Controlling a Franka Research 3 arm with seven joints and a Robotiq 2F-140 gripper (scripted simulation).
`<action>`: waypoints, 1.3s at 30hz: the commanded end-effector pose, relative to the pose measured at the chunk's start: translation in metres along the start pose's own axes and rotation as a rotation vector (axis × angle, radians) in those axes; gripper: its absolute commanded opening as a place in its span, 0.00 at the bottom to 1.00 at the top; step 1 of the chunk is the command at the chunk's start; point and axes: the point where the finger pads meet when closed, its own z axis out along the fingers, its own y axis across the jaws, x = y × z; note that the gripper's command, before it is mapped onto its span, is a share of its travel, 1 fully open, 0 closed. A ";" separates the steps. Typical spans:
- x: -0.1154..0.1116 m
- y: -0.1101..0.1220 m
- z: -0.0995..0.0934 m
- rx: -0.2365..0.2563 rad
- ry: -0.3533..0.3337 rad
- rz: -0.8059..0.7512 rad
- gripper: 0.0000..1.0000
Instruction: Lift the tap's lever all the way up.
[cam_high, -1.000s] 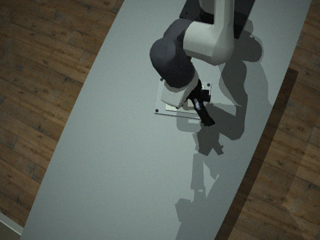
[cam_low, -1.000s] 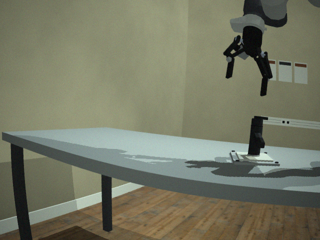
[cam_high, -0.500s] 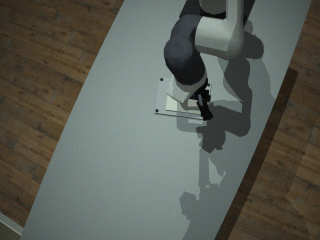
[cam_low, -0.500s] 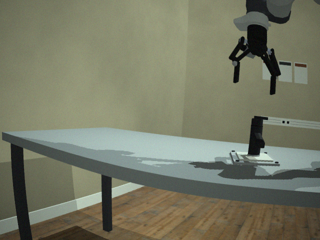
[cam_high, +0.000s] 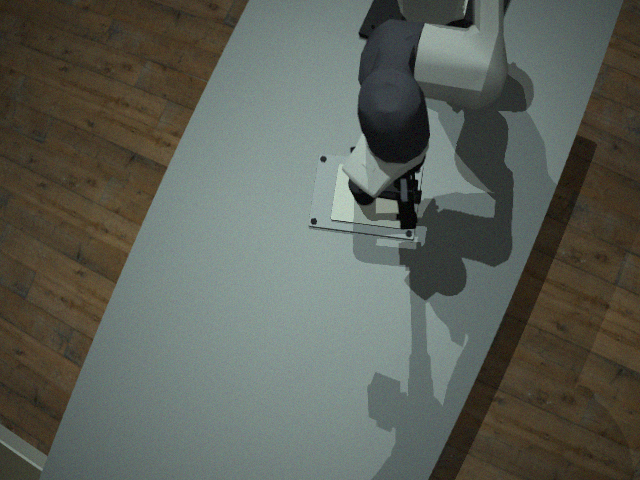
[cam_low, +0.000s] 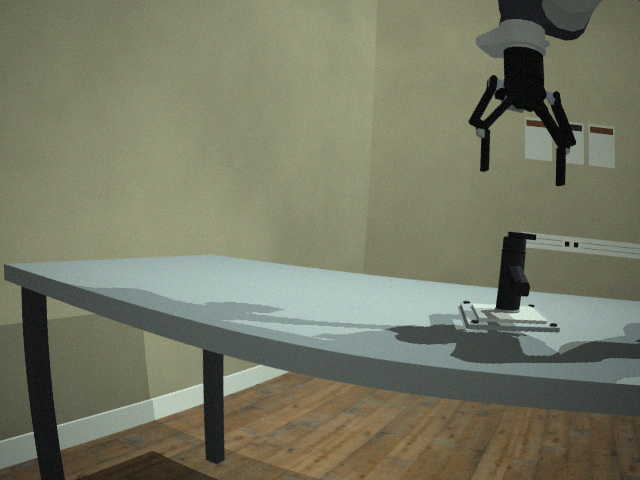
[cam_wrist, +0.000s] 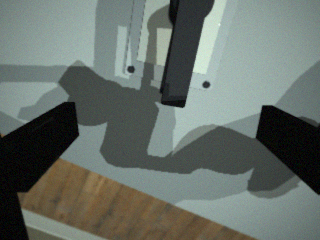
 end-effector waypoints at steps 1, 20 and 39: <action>0.003 0.009 0.000 -0.031 0.038 0.141 1.00; 0.003 0.010 0.000 -0.033 0.042 0.145 1.00; 0.003 0.010 0.000 -0.033 0.042 0.145 0.10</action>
